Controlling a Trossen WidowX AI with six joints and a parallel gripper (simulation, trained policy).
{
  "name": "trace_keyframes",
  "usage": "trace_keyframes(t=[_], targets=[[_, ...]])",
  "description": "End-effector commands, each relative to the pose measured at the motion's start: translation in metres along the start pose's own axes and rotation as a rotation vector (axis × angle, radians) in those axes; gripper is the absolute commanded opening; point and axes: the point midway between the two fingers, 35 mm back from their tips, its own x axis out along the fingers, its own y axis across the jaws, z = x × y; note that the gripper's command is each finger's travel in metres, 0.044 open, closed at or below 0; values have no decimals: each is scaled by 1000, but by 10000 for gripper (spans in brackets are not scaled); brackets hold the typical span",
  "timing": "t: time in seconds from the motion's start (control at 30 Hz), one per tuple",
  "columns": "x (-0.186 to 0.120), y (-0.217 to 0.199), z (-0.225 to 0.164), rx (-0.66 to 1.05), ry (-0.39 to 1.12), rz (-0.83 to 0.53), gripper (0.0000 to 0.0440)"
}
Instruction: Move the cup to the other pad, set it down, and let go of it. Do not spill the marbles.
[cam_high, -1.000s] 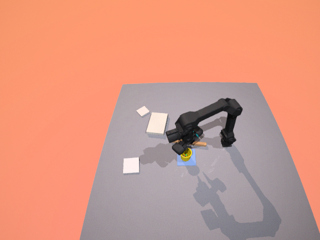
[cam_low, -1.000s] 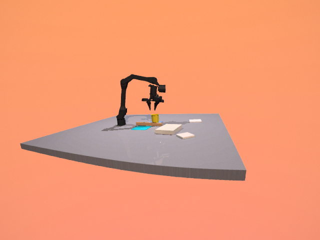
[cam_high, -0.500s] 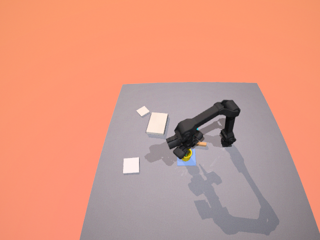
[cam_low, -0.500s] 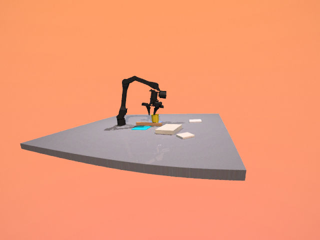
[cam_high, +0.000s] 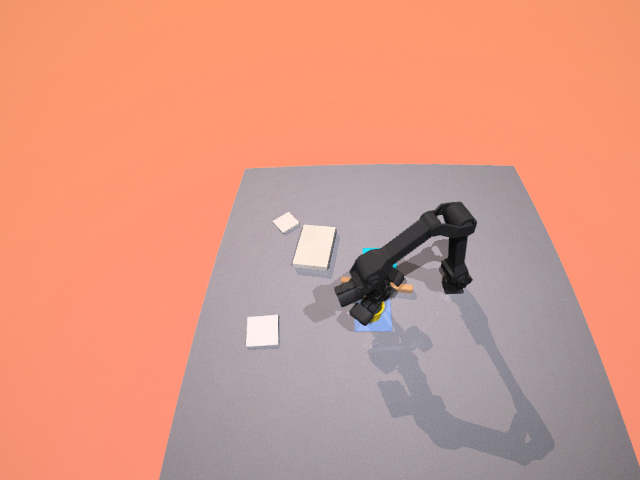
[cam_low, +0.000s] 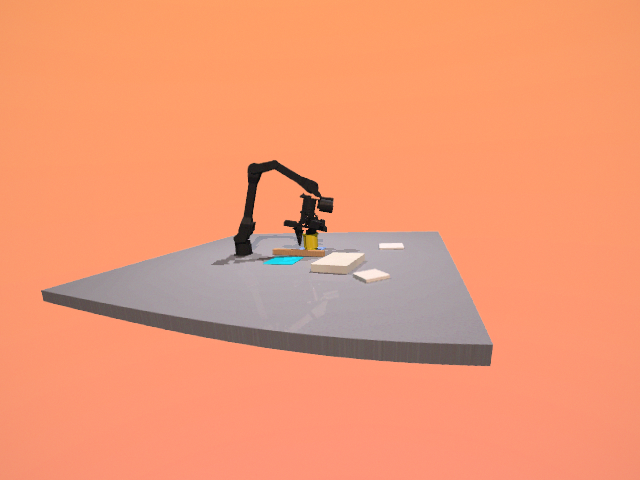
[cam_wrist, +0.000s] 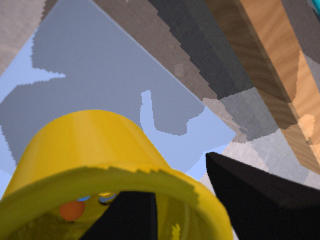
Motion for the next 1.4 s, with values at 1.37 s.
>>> trace_keyframes(t=[1.37], targets=[[-62,-56,29,215,-61,156,0]])
